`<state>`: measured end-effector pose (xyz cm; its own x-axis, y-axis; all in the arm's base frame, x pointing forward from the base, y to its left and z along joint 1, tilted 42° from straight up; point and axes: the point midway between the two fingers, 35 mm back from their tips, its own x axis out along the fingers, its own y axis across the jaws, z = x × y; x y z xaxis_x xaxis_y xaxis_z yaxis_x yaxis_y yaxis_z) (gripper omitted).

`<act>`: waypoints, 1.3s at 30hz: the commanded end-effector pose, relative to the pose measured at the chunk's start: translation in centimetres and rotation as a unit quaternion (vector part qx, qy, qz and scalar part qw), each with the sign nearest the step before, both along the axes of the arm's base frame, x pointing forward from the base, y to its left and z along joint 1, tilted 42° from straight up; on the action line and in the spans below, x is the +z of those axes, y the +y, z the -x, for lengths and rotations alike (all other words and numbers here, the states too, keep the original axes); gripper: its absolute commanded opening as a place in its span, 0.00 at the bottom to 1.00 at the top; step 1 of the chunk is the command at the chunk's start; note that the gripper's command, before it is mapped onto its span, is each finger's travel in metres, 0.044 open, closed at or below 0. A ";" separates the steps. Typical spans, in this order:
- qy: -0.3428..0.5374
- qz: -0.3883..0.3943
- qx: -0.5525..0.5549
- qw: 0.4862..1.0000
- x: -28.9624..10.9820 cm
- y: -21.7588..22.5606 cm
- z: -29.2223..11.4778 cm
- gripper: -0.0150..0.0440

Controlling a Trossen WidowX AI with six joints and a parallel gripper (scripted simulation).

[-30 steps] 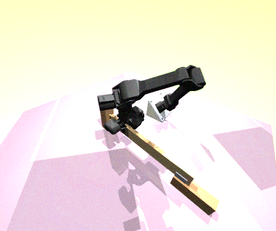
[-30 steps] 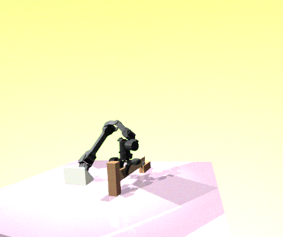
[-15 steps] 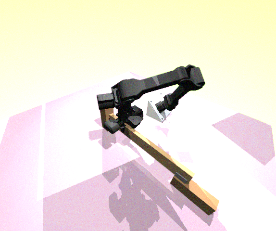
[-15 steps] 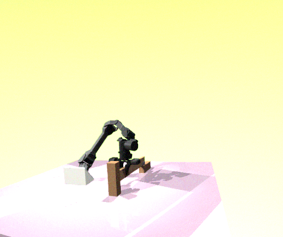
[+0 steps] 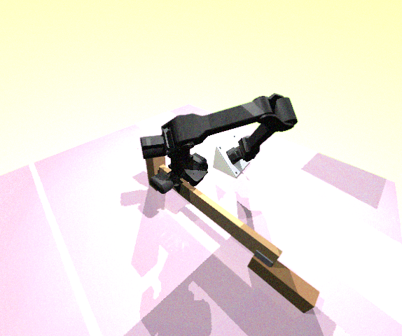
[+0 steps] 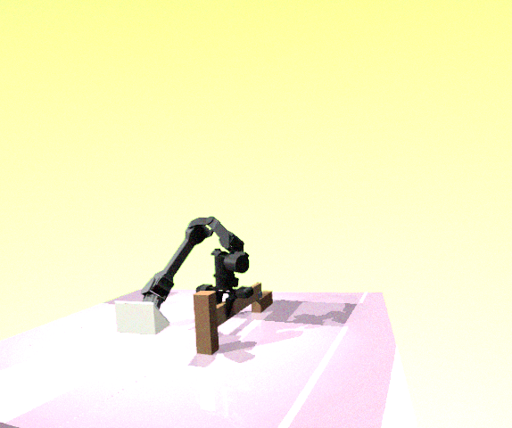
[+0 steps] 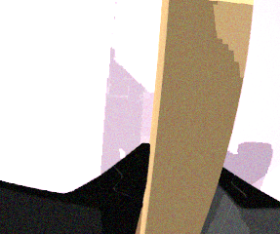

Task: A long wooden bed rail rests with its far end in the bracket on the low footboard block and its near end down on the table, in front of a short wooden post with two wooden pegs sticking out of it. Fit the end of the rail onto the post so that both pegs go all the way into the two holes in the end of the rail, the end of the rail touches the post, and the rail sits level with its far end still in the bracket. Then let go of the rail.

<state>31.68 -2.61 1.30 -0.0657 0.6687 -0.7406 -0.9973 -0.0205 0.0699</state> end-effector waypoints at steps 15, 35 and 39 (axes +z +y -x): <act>-0.006 0.003 -0.004 1.000 -0.3 -0.9 -0.2 0.25; 0.000 0.000 0.000 1.000 -0.6 -0.7 0.0 0.48; 0.000 0.000 0.000 1.000 -0.6 -0.7 0.0 0.65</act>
